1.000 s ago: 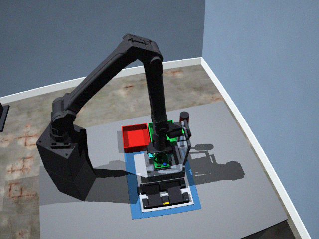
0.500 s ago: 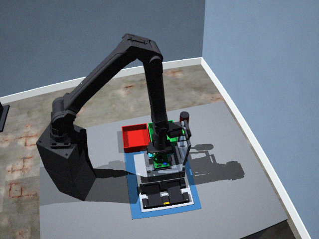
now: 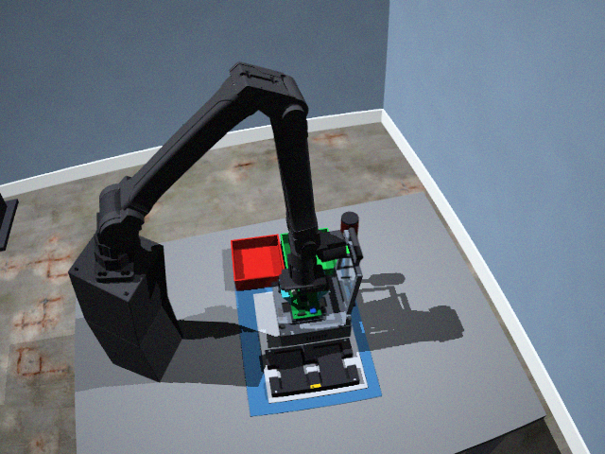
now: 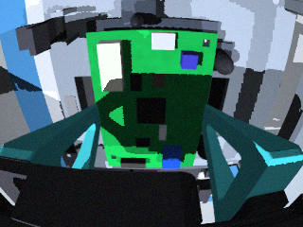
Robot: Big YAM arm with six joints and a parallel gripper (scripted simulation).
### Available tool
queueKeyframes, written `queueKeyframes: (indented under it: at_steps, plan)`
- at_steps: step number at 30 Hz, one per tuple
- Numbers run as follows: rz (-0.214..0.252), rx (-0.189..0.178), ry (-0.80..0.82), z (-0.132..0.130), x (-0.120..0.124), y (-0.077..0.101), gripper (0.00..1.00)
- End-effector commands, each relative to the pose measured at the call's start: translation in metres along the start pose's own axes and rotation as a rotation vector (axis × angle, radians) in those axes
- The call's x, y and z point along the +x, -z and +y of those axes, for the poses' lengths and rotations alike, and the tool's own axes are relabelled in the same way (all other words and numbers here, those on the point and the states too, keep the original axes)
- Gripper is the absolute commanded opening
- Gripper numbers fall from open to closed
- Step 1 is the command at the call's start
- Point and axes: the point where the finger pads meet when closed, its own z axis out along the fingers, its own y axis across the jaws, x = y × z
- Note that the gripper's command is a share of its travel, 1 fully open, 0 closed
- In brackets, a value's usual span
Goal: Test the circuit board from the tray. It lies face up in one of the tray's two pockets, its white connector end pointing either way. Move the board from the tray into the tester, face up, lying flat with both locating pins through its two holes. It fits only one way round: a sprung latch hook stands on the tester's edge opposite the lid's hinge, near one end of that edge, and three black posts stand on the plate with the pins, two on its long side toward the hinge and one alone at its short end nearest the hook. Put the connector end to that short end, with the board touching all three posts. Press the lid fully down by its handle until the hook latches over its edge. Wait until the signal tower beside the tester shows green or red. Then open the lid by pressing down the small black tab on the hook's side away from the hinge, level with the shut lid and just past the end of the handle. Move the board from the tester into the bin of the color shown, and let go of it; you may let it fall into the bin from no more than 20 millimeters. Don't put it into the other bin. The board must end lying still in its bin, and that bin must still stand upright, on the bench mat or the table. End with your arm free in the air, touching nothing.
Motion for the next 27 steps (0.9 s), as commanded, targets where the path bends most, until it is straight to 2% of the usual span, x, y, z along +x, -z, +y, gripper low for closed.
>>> queueKeyframes:
  at_steps: [1,6,8,23,24,27]
  plan:
    - [-0.005,0.029,-0.006,-0.0134,-0.0019,0.0158,0.72]
    - [-0.005,0.028,-0.005,-0.0122,-0.0024,0.0170,0.72]
    - [-0.006,0.039,-0.006,-0.0181,-0.0032,0.0178,0.72]
    - [-0.005,0.026,-0.001,-0.0109,-0.0041,0.0208,0.72]
    - [-0.007,0.040,-0.002,-0.0176,-0.0051,0.0218,0.72]
    - [-0.007,0.038,-0.001,-0.0172,-0.0052,0.0220,0.72]
